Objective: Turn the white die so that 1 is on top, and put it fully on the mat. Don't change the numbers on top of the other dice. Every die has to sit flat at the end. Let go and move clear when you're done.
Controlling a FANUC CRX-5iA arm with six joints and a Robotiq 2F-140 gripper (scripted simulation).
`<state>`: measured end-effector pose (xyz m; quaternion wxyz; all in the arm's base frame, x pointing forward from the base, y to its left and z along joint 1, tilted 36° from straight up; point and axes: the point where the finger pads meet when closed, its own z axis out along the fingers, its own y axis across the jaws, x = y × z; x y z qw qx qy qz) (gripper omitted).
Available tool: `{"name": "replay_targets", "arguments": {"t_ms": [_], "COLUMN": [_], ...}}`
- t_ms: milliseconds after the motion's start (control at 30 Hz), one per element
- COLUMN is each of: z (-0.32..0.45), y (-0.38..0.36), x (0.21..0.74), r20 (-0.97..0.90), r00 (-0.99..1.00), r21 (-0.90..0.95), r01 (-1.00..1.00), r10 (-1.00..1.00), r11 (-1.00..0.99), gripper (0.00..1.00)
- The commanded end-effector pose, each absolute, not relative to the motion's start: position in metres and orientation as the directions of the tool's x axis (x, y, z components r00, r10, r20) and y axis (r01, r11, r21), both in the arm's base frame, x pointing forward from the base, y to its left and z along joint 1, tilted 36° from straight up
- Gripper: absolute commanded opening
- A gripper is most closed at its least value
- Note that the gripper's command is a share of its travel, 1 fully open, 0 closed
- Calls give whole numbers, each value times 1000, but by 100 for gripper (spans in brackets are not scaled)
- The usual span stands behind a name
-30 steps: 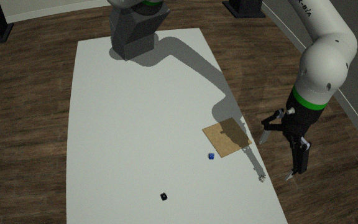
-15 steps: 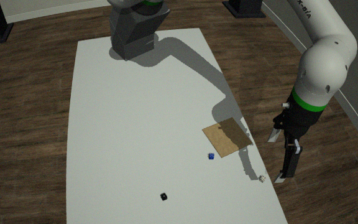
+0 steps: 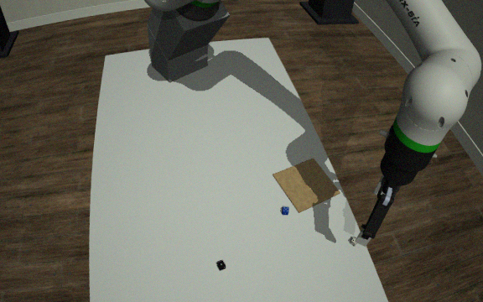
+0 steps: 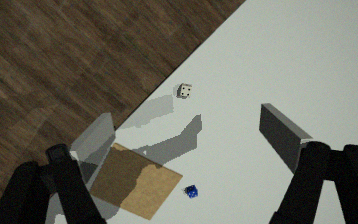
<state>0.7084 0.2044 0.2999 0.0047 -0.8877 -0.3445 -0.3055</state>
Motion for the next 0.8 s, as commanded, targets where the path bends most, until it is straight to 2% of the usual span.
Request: {"name": "replay_targets", "arguments": {"t_ms": [0,33,333,467,567,600,767], "z": [300,299,298,297,297,296,295], "y": [205,205,205,206,206,206,206], "x": [709,710,711,712,712,713,713], "r20": [563,574,580,567,567,550,513], "r00": [643,687,792,821,822,834,836], "r21": [151,102,-60,-136,-138,-196,-279], "r01": [537,480,272,166,163,77,-54], "r10": [518,445,188,60,57,-44,-196], "r11": [-830,-872,-960,-977,-977,-978,-959], "gripper": [100,100,100,100,100,100,100]}}
